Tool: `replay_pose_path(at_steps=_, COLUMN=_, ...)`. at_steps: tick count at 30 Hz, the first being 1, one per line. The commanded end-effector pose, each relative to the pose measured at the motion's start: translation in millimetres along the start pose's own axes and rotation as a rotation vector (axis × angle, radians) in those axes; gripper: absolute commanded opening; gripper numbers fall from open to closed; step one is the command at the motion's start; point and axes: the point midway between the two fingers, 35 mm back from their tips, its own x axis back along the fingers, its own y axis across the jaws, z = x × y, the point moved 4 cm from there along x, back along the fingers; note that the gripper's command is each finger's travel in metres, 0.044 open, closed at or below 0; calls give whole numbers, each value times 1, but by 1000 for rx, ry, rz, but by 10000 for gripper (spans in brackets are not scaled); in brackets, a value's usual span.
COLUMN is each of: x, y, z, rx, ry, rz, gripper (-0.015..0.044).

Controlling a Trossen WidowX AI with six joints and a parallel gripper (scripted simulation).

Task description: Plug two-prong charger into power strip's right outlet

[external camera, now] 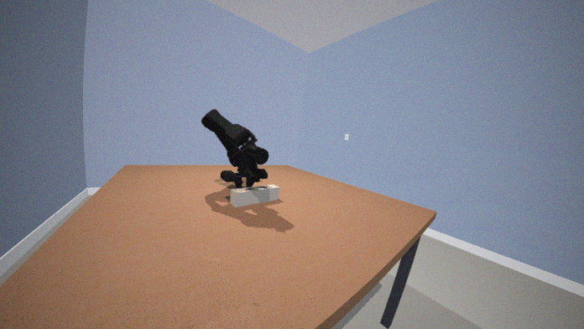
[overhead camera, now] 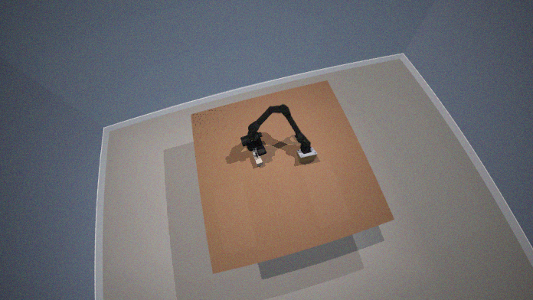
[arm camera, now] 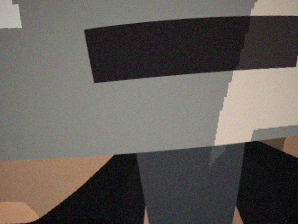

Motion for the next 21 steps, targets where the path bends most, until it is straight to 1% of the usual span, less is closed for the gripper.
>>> replay_pose_path(at_steps=1, x=0, y=0, z=0, rx=-1, ry=-1, rz=0, gripper=0)
replay_pose_path(at_steps=8, x=0, y=0, z=0, rx=-1, ry=-1, rz=0, gripper=0)
replay_pose_path(at_steps=21, x=0, y=0, z=0, rx=-1, ry=-1, rz=0, gripper=341)
